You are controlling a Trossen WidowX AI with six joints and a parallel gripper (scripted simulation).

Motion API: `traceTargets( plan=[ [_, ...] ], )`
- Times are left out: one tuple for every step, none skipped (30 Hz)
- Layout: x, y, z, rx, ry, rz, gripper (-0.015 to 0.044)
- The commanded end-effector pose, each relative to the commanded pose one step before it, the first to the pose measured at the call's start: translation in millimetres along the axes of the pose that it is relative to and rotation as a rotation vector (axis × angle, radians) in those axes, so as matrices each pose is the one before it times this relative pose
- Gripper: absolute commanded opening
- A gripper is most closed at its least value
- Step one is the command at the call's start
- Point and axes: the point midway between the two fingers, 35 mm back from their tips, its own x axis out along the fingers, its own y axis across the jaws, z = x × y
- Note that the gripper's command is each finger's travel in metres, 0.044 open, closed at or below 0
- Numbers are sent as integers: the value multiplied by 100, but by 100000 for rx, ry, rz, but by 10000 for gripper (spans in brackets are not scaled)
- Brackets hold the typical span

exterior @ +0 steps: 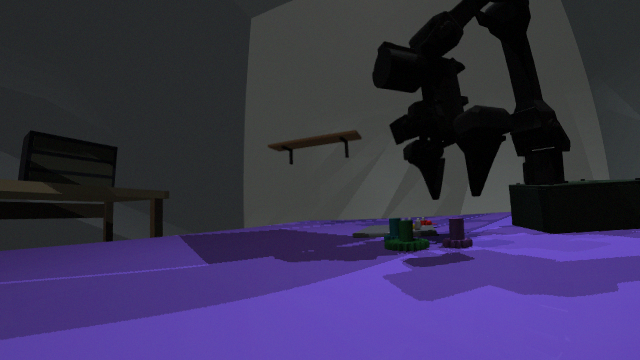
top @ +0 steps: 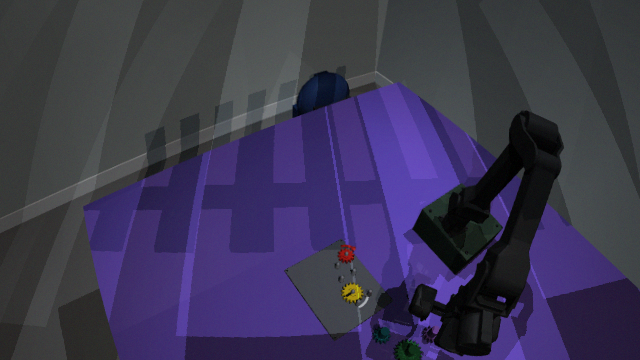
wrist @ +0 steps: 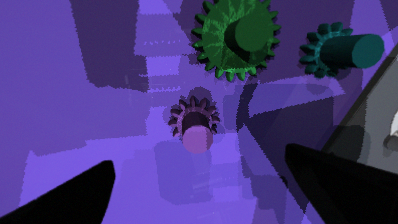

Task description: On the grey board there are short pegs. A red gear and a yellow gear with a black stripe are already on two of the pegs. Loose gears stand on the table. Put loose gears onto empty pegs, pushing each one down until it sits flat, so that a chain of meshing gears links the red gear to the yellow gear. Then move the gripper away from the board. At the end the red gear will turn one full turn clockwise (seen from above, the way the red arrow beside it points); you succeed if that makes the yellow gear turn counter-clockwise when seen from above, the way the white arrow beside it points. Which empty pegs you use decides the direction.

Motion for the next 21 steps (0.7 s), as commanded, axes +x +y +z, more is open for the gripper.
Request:
traceTargets(
  plan=[
    [686,-1,-177,345,930,380,440],
    [564,-1,-11,1,6,4,440],
    [187,-1,-7,0,2,1,440],
    [0,0,0,0,0,0,440],
    [0,0,0,0,0,0,440],
    [0,0,0,0,0,0,440],
    [27,0,1,0,0,0,440],
    [80,-1,3,0,0,0,440],
    [133,-2,4,0,1,1,440],
    [163,-3,3,0,1,1,440],
    [163,-3,2,0,1,1,440],
    [163,-3,1,0,1,1,440],
    [162,-3,0,0,2,1,440],
    [162,-3,-1,0,2,1,440],
    [162,-4,-2,0,2,1,440],
    [162,-4,-3,0,2,1,440],
    [162,-4,-4,0,2,1,440],
    [161,-4,-5,0,2,1,440],
    [161,-4,-6,0,2,1,440],
    [161,-4,-8,0,2,1,440],
    [160,-4,-9,0,2,1,440]
  ],
)
